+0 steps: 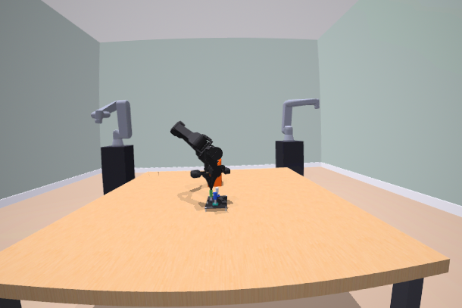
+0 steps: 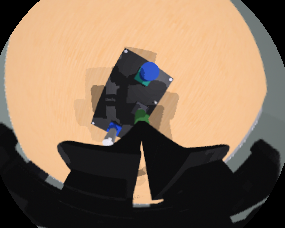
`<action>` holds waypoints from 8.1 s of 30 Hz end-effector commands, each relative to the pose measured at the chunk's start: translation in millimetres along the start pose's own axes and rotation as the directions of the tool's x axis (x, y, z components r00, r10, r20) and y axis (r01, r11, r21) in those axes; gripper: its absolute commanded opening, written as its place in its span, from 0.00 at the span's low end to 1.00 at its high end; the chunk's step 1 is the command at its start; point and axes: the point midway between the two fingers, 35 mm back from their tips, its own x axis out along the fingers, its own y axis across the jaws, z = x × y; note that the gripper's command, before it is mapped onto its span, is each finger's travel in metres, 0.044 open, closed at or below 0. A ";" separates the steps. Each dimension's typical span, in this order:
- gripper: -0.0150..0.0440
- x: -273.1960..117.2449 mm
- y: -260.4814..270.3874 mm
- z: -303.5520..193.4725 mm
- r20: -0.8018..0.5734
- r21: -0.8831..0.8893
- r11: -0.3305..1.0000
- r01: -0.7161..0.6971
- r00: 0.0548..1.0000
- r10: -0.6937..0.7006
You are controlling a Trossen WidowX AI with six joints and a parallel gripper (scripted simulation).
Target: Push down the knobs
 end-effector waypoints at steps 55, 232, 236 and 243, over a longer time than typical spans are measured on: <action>0.25 21.4 -3.0 0.4 -0.006 0.015 1.000 0.000 1.000 0.001; 1.00 -26.1 53.2 -77.6 -0.004 0.008 1.000 -0.011 1.000 0.011; 1.00 -28.0 71.2 -117.0 -0.009 0.008 1.000 -0.007 1.000 0.007; 1.00 -27.9 71.9 -118.9 -0.009 0.009 1.000 -0.007 1.000 0.007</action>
